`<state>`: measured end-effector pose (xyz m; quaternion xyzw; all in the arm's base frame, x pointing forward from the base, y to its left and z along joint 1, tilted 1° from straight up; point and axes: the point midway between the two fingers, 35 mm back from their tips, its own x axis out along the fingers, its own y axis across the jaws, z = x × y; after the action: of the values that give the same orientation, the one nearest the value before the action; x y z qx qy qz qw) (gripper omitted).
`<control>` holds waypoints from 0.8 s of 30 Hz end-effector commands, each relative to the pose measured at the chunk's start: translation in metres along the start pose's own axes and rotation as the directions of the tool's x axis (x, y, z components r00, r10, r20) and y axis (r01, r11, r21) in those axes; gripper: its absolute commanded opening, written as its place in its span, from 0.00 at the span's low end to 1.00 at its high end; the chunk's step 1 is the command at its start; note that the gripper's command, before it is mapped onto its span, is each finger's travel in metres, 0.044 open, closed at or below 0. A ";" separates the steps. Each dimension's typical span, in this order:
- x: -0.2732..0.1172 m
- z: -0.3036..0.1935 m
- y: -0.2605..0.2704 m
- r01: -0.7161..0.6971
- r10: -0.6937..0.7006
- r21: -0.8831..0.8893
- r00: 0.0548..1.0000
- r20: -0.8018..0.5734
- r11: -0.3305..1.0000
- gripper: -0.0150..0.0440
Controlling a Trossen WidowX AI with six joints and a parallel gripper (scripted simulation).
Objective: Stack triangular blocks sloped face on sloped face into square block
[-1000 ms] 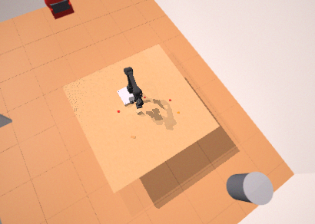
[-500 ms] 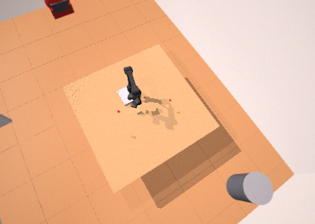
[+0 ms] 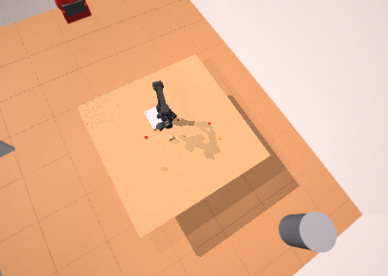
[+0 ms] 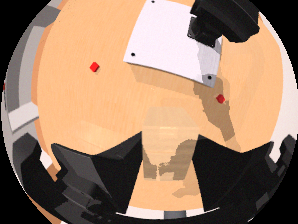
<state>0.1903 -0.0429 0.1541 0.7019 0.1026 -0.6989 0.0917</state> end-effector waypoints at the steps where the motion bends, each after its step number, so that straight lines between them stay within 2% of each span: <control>1: -0.001 0.004 0.000 -0.005 0.005 0.133 1.000 0.001 0.991 0.25; 6: -0.002 0.008 0.000 -0.005 0.005 0.279 1.000 0.001 0.960 0.25; 13: 0.001 0.006 0.000 -0.005 0.005 0.285 1.000 0.001 0.959 0.25; 24: 0.047 -0.015 0.008 -0.005 0.006 0.285 1.000 0.000 0.959 0.25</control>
<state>0.2028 -0.0458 0.1199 0.7112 0.0002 -0.7030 -0.0086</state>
